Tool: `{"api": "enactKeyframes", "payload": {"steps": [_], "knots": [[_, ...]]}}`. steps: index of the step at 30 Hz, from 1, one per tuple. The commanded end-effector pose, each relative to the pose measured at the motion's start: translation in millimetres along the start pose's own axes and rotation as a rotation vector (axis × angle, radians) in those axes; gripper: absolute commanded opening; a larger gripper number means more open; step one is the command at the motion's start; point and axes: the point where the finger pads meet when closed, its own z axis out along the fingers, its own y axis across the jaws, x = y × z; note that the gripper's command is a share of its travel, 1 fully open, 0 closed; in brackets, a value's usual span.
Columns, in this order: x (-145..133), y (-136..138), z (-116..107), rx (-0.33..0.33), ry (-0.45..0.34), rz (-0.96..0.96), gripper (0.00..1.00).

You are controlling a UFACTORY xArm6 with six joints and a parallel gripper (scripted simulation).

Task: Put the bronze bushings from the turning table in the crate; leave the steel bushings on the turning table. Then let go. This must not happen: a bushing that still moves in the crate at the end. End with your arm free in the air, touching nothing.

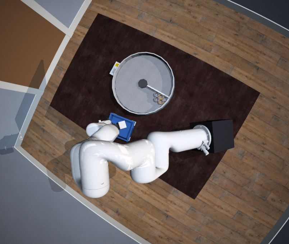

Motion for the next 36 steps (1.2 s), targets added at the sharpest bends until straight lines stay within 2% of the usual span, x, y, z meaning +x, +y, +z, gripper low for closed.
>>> {"api": "enactKeyframes", "payload": {"steps": [1,17,18,23,29,31,36], "knots": [[-1.2,-0.3,-0.7,0.001,-0.003,0.0,0.41],[-1.2,-0.3,-0.7,0.001,-0.003,0.0,0.41],[-1.1,-0.4,-0.7,0.001,-0.003,0.0,0.14],[4.0,-2.0,-0.6,-0.005,0.008,0.017,0.14],[31.5,-8.7,-0.9,-0.039,0.058,0.11,0.14],[31.5,-8.7,-0.9,-0.039,0.058,0.11,0.14],[73.5,-19.2,-1.4,-0.092,0.136,0.253,0.14]]}}
